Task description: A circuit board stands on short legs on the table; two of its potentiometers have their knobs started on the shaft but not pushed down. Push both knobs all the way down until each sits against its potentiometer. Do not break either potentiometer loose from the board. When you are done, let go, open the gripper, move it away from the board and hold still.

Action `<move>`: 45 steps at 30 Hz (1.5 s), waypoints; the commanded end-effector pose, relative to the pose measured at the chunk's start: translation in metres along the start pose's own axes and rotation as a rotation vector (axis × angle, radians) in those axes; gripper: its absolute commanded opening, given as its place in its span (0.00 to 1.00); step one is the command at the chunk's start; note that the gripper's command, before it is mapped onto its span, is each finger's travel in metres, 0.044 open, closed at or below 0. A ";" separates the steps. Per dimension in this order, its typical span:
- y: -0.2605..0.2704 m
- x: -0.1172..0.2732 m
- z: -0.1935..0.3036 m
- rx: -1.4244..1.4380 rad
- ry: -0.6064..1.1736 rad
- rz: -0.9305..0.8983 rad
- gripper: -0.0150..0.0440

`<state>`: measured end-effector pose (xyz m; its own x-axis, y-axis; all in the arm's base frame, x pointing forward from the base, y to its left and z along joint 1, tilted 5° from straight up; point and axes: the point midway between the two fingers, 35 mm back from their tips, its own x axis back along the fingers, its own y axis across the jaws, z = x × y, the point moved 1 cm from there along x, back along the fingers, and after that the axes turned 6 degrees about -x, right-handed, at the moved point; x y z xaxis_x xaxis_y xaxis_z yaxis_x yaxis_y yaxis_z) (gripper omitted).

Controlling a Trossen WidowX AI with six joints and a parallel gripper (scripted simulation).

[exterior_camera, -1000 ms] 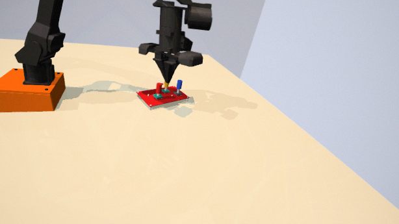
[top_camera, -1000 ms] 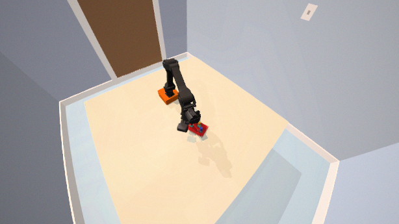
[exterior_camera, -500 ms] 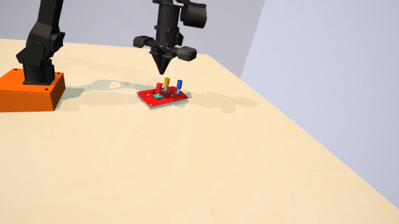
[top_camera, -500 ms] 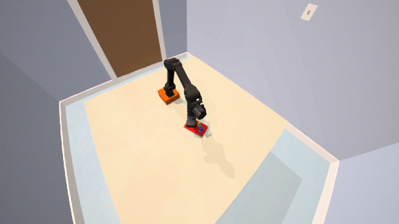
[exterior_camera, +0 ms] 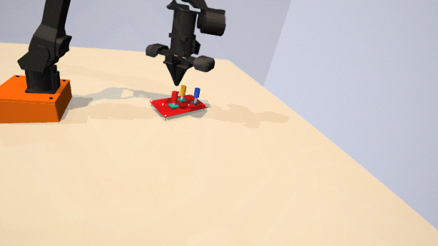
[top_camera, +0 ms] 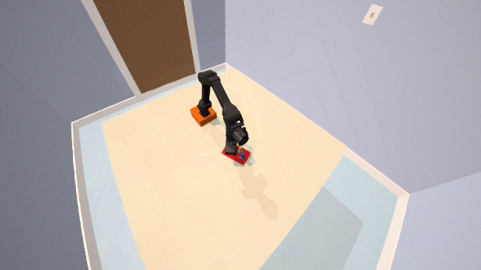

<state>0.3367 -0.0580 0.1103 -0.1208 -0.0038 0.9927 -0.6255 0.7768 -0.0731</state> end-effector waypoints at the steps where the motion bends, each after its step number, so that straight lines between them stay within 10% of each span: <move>1: 0.002 -0.010 0.001 0.005 0.004 -0.011 0.25; 45: 0.002 -0.023 0.001 0.005 0.004 -0.011 0.25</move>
<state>0.3375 -0.0575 0.0891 -0.1129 -0.0055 0.9936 -0.6272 0.7759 -0.0670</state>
